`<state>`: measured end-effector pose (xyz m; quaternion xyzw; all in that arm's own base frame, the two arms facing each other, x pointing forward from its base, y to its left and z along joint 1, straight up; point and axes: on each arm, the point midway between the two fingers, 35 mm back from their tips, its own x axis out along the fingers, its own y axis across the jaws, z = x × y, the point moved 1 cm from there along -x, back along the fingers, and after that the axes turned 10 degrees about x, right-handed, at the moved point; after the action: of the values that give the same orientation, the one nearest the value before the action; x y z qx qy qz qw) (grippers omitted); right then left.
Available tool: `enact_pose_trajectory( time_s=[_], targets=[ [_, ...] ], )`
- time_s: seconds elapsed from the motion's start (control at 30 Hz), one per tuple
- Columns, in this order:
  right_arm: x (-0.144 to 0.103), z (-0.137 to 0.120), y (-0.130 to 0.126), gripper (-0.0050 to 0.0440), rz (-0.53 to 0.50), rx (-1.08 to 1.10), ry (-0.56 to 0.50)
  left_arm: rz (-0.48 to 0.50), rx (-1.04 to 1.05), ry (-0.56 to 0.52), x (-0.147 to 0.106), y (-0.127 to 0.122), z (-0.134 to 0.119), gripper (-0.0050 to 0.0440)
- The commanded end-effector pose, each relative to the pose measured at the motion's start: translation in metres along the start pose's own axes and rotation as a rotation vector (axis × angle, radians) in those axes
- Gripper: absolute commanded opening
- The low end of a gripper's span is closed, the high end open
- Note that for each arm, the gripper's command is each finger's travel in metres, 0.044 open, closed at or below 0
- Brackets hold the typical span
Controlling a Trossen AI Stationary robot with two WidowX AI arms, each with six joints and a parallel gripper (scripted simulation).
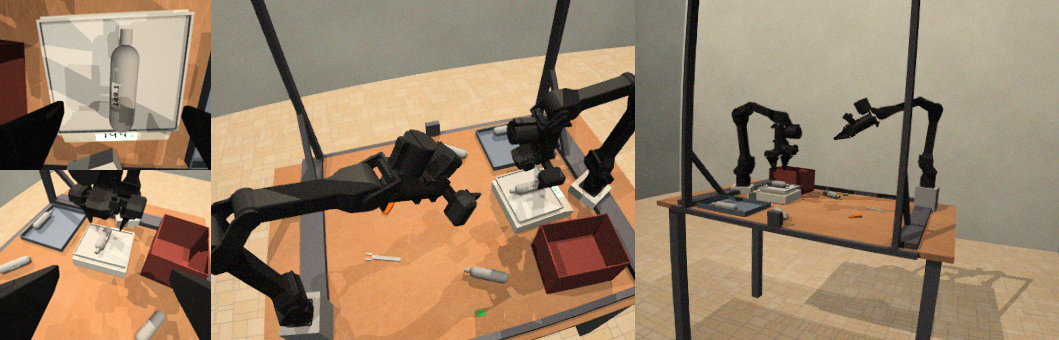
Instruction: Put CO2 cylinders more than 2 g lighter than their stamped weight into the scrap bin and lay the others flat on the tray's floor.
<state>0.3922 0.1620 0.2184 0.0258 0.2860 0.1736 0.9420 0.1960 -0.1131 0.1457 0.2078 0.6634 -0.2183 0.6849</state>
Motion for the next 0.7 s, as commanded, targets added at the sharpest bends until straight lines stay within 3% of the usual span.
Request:
enact_pose_trajectory(
  time_s=[0.0,0.1,0.17,0.43,0.67],
  targets=[
    [0.024,0.039,-0.002,0.0440,-0.015,0.011,-0.027,0.010,0.052,-0.092,-0.004,-0.008,-0.029,0.0440],
    [0.045,0.054,-0.004,0.0440,-0.023,0.015,-0.026,0.015,0.088,-0.129,0.002,-0.013,-0.051,0.0440],
    [0.045,0.054,-0.004,0.0440,-0.023,0.015,-0.026,0.015,0.088,-0.129,0.002,-0.013,-0.051,0.0440],
    [0.082,0.080,-0.008,0.0440,-0.034,0.022,-0.034,0.024,0.155,-0.236,0.008,-0.025,-0.101,0.0440],
    [0.099,0.085,-0.010,0.0440,-0.037,0.024,-0.031,0.028,0.199,-0.305,0.014,-0.031,-0.128,0.0440]
  ],
)
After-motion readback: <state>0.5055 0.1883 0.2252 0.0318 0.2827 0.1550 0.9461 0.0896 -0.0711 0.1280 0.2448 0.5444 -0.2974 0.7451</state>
